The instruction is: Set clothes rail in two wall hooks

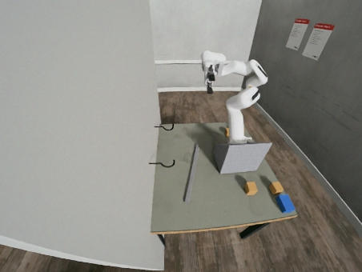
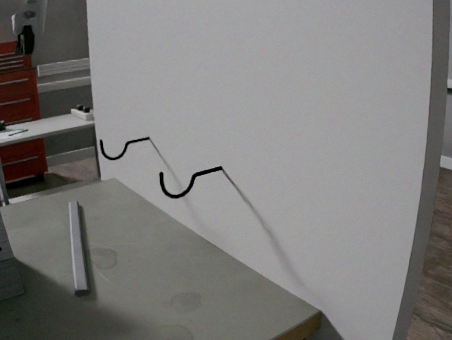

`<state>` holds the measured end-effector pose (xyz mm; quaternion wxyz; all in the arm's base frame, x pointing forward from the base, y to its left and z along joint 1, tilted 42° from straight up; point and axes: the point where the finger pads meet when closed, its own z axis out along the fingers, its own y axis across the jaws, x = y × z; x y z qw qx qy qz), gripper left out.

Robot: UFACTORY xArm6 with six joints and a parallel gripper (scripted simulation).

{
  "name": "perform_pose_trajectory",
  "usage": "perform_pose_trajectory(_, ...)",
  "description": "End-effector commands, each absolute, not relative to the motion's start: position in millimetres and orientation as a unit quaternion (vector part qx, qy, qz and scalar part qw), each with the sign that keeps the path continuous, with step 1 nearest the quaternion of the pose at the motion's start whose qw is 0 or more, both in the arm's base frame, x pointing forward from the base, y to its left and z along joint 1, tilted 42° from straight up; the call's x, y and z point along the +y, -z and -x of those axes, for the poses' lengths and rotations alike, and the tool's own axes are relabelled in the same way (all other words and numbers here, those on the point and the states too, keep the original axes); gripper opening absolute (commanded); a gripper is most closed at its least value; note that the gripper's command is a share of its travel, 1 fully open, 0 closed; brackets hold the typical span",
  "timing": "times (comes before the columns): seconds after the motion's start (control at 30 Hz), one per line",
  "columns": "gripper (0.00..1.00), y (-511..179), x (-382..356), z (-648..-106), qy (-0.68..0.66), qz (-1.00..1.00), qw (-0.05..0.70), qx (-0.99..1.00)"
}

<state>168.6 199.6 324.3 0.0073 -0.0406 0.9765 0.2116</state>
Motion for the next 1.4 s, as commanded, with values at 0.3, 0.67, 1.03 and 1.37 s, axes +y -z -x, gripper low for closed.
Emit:
perform_pose_trajectory(0.3, 1.00, -325.2, 230.8, -125.1, -0.211, 0.142, -0.013, 0.967)
perform_pose_trajectory(0.67, 1.00, -303.5, 230.1, -141.6, -0.164, 0.053, -0.028, 0.985)
perform_pose_trajectory(1.03, 1.00, -277.9, 224.6, -164.6, -0.107, -0.048, -0.035, 0.993)
perform_pose_trajectory(1.37, 1.00, -255.4, 218.8, -183.1, -0.057, -0.133, -0.032, 0.989)
